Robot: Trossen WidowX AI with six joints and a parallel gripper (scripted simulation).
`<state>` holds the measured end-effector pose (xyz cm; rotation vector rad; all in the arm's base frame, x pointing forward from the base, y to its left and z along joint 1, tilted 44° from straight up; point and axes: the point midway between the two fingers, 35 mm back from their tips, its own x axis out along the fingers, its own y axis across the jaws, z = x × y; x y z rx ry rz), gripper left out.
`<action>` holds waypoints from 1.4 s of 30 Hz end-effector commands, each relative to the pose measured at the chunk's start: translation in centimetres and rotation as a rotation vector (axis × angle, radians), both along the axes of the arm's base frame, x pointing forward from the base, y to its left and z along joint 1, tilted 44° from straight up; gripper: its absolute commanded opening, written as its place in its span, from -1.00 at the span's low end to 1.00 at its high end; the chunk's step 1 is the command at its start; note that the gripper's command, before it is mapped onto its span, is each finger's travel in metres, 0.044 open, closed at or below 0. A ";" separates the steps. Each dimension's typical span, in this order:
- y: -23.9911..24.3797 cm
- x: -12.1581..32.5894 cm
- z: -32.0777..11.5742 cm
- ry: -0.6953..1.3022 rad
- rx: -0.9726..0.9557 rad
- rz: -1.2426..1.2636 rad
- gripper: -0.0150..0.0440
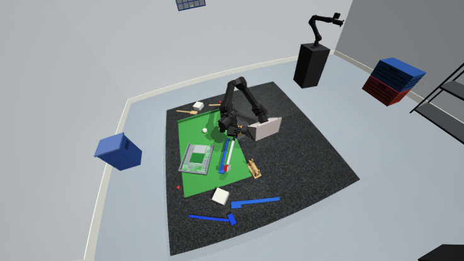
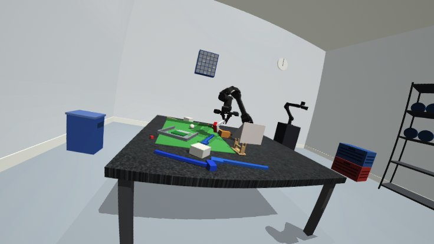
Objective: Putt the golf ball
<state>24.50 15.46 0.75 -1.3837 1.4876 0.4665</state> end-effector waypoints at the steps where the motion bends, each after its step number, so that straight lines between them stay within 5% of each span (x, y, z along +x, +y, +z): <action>1: -1.3 0.9 2.0 -0.106 0.019 -0.144 -0.49; 29: -13.9 1.6 14.6 -0.887 0.095 -1.147 -0.49; 42: -15.3 1.9 13.6 -0.907 0.098 -1.170 -0.49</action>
